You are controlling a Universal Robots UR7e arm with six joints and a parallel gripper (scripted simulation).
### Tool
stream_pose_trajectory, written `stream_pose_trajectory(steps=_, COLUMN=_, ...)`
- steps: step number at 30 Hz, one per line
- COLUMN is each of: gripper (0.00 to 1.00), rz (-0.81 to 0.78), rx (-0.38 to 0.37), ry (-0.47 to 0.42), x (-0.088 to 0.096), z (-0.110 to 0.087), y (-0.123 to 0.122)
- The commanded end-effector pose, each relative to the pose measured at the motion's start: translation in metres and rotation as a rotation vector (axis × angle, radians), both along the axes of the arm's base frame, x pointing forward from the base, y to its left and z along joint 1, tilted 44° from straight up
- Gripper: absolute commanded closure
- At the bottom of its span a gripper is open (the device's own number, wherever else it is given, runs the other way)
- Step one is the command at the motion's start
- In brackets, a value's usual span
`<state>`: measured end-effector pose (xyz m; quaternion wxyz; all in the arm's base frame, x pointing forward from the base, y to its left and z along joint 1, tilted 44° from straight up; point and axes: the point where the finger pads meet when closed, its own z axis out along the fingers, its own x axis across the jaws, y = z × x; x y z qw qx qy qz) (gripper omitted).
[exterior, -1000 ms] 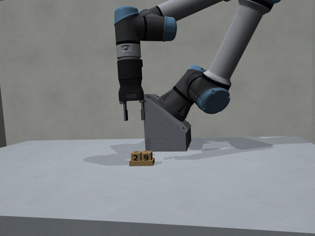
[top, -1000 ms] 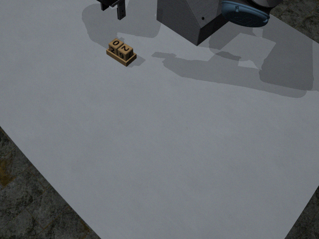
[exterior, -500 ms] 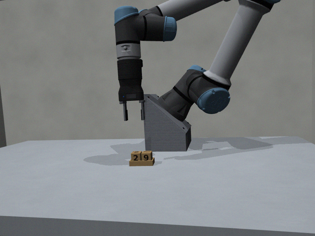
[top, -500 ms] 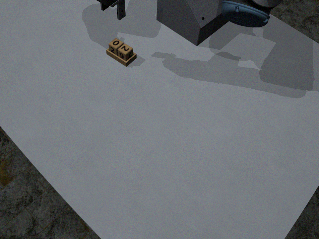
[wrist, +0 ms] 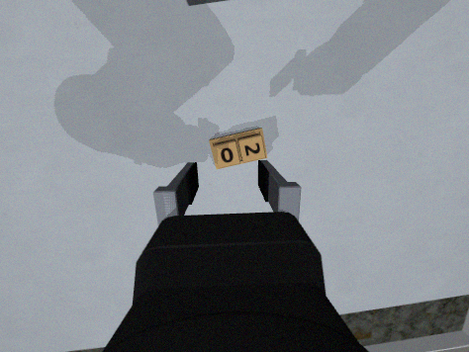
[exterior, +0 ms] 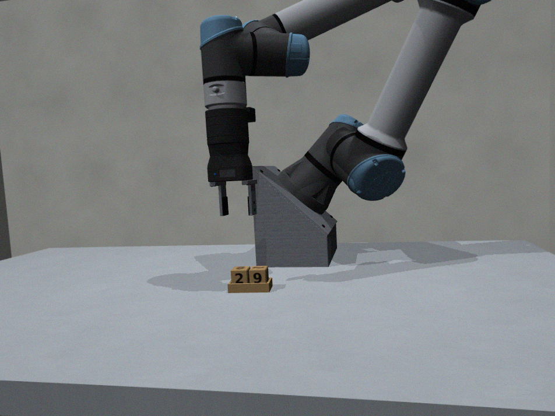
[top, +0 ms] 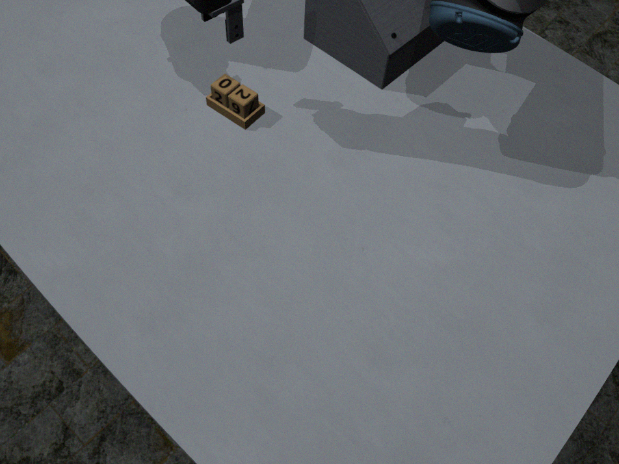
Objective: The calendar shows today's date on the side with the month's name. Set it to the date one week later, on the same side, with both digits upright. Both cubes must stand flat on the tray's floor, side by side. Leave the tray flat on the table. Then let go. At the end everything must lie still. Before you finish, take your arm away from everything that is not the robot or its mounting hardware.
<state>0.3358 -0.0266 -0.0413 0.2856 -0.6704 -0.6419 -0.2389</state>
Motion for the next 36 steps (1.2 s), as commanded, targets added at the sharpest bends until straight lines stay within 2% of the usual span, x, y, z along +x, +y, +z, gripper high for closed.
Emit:
stream_pose_trajectory(steps=1, gripper=0.00, rz=-0.126, rx=-0.007, ry=0.120, x=-0.003, z=-0.004, y=0.004)
stream_pose_trajectory(steps=5, gripper=0.00, rz=-0.192, rx=-0.011, ry=0.182, x=-0.004, z=-0.006, y=0.006)
stream_pose_trajectory(steps=7, gripper=0.00, rz=-0.192, rx=-0.011, ry=0.182, x=-0.004, z=-0.006, y=0.006)
stream_pose_trajectory(steps=9, gripper=0.00, rz=-0.252, rx=-0.015, ry=0.240, x=-0.004, z=-0.007, y=0.008)
stream_pose_trajectory(steps=22, gripper=0.00, rz=-0.470, rx=-0.029, ry=0.448, x=-0.005, z=-0.013, y=0.014)
stream_pose_trajectory(steps=25, gripper=0.00, rz=-0.478, rx=-0.029, ry=0.456, x=-0.005, z=-0.013, y=0.015)
stream_pose_trajectory(steps=27, gripper=0.00, rz=-0.542, rx=-0.034, ry=0.517, x=-0.004, z=-0.015, y=0.016)
stream_pose_trajectory(steps=36, gripper=0.00, rz=-0.692, rx=-0.043, ry=0.661, x=-0.004, z=-0.020, y=0.020)
